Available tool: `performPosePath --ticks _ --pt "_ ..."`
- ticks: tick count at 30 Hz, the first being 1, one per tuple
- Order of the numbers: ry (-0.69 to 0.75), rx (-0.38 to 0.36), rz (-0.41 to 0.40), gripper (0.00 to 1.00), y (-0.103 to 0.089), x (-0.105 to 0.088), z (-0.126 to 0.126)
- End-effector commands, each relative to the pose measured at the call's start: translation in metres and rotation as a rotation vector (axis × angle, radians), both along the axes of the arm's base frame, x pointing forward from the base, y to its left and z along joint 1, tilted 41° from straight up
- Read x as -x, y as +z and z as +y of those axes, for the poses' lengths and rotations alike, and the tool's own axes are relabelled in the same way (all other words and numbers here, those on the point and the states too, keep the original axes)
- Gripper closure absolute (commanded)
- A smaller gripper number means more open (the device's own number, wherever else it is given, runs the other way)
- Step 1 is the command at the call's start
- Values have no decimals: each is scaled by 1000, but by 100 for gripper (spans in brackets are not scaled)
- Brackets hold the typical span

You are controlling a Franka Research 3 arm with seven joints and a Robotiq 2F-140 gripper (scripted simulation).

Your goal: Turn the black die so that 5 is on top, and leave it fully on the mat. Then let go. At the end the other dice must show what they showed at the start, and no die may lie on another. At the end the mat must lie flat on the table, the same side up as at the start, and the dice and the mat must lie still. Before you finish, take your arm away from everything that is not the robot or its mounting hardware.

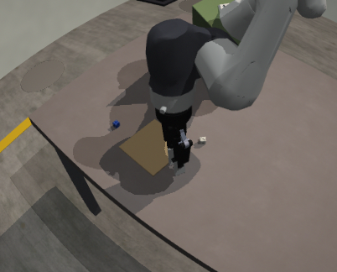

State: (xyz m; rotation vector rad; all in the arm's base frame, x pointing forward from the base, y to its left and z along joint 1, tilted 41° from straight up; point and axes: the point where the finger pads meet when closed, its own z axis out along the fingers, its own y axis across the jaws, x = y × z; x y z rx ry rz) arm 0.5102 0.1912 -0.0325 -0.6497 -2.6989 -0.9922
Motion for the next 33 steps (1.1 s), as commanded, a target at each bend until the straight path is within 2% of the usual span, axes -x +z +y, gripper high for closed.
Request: performPosePath --ticks 1,20,21,33 --pt "3 2 -7 81 0 -1 -1" --pt "3 2 -7 81 0 -1 -1" --pt "3 2 -7 93 0 -1 -1" --pt "3 2 -7 93 0 -1 -1"
